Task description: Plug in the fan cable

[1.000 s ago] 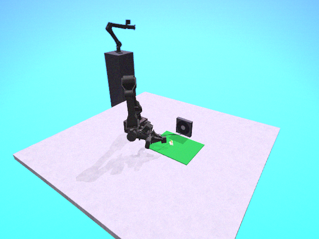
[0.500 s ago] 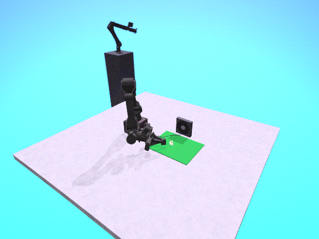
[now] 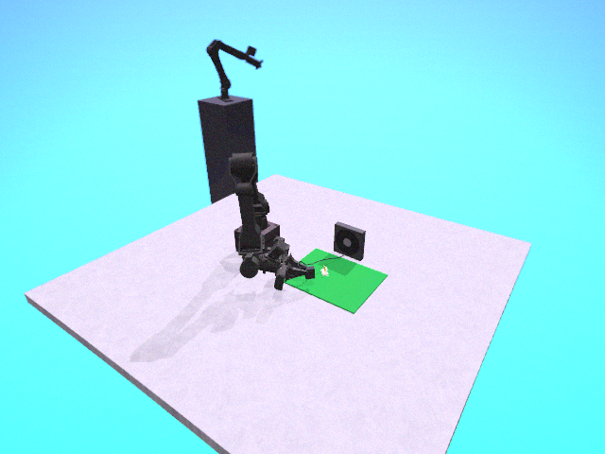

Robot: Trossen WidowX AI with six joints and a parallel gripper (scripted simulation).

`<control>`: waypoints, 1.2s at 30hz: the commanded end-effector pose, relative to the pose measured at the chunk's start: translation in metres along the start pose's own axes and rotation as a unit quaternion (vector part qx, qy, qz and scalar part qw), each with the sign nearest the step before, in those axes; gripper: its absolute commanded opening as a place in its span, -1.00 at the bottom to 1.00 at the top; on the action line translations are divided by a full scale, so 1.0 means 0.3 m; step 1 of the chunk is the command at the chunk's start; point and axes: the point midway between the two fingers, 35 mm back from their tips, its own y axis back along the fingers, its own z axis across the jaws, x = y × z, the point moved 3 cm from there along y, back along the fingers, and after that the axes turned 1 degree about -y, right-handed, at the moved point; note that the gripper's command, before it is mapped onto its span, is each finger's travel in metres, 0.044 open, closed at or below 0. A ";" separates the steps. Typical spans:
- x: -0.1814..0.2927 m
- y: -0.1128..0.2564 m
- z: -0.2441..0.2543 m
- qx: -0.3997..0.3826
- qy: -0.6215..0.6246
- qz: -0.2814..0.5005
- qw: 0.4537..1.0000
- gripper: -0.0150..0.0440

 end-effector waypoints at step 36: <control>0.099 -0.019 -0.001 0.000 -0.001 0.000 1.000 -0.49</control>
